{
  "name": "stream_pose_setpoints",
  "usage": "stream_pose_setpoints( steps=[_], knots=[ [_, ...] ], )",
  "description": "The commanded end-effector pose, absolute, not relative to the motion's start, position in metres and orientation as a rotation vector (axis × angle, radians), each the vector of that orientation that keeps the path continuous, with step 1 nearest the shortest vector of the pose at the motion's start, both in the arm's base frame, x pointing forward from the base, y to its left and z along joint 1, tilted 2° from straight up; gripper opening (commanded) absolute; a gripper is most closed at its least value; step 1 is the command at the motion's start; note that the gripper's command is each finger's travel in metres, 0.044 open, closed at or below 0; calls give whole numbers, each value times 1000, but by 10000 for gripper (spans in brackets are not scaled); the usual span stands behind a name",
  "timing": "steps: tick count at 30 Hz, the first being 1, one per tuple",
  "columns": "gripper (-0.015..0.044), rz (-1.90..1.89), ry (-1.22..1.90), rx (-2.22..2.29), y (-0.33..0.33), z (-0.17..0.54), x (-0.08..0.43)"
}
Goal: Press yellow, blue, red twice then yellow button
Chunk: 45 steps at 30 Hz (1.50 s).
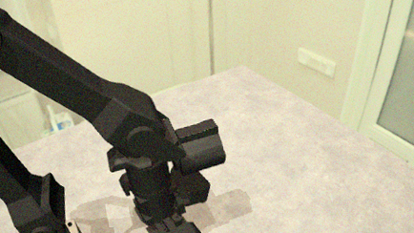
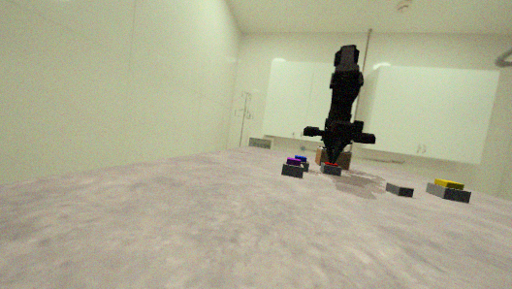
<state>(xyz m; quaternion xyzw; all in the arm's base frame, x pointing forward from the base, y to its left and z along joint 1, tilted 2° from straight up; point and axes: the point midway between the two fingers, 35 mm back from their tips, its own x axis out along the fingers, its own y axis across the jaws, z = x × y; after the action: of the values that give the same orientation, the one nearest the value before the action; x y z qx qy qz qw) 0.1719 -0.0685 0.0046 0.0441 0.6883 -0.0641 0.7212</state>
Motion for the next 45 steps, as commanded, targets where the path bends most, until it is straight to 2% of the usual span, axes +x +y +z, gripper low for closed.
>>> stream_pose_setpoints(
  steps=[1,7,45],
  knots=[
    [20,-144,1524,96,-69,4,171],
    [20,-144,1523,96,-68,39,170],
    [20,-144,1524,96,-69,4,171]
  ],
)
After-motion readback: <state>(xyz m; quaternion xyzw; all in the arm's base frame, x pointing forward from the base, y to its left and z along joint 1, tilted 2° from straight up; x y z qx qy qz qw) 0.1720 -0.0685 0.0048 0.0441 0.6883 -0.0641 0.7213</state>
